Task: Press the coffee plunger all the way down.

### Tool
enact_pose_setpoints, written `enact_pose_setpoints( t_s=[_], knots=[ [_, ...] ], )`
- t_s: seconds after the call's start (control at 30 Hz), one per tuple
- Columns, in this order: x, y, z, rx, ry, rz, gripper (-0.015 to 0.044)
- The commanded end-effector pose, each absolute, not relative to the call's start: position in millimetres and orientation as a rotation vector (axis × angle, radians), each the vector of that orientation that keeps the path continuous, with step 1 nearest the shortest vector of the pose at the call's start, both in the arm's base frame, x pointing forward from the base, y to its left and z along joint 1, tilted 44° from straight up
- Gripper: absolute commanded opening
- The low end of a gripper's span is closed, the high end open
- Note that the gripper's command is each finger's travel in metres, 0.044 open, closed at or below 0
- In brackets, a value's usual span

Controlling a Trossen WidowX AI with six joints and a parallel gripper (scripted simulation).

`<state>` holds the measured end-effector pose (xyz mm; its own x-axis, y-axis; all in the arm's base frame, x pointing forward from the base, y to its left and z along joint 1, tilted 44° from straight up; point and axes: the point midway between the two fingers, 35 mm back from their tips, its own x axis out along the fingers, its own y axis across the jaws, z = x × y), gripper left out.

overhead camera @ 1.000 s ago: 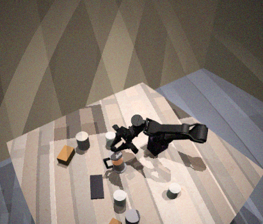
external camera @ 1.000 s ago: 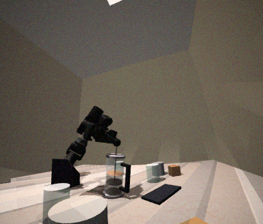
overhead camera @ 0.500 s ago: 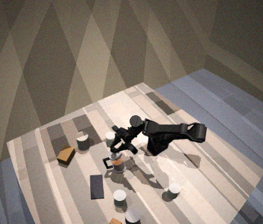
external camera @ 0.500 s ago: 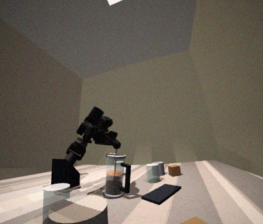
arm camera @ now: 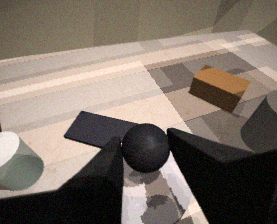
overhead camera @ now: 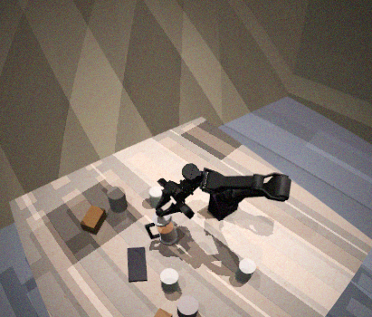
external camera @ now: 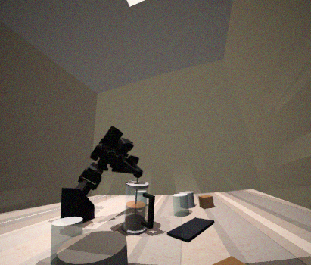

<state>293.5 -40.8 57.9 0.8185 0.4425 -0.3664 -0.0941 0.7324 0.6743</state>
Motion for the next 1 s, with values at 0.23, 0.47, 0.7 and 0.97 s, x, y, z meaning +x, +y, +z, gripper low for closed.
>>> enact_pose_setpoints(
  t_s=[0.23, 0.47, 0.7, 0.97],
  knots=[
    [293.8, -38.2, 54.0, 0.71, 0.559, 0.321, 0.0128],
    [294.5, -38.6, 53.6, 0.71, 0.559, 0.321, 0.0128],
    [294.9, -40.9, 55.9, 0.7, 0.548, 0.315, 0.0128],
    [294.9, -40.9, 55.9, 0.7, 0.548, 0.315, 0.026]
  ],
)
